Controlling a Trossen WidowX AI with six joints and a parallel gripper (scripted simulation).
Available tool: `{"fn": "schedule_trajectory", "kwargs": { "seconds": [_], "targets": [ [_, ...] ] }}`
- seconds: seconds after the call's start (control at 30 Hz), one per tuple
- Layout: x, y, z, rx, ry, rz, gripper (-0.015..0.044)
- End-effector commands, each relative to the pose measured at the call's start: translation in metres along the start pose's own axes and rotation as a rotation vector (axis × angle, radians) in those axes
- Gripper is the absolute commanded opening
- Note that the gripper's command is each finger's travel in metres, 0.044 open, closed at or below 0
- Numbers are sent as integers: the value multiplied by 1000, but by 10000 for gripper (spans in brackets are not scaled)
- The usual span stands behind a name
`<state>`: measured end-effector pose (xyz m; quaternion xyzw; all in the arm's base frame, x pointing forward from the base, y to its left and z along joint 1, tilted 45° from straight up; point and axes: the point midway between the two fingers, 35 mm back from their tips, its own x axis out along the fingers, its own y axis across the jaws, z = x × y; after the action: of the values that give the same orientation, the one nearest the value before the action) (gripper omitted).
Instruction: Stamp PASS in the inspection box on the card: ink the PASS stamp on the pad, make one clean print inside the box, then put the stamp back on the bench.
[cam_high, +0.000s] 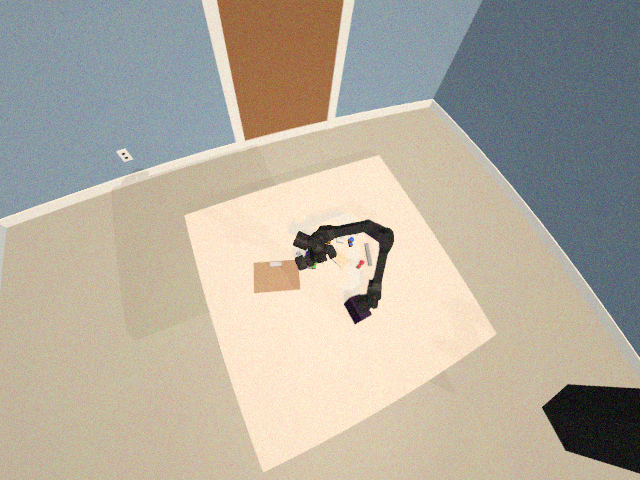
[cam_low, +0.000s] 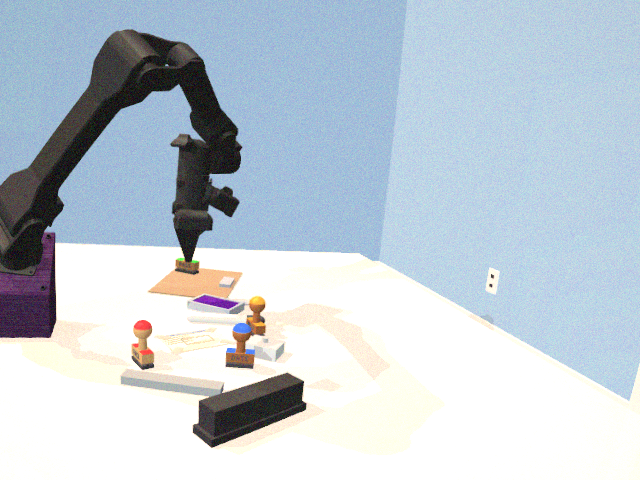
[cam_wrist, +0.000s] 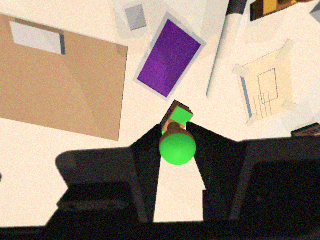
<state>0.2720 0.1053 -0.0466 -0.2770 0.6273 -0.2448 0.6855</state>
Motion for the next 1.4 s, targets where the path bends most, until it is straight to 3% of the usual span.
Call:
{"fn": "schedule_trajectory", "kwargs": {
  "seconds": [0.0,0.33,1.37],
  "targets": [
    [0,1,19,-4,-2,-5,0],
    [1,0,56,-2,-3,-7,0],
    [19,0,58,0,-3,-9,0]
  ]
}}
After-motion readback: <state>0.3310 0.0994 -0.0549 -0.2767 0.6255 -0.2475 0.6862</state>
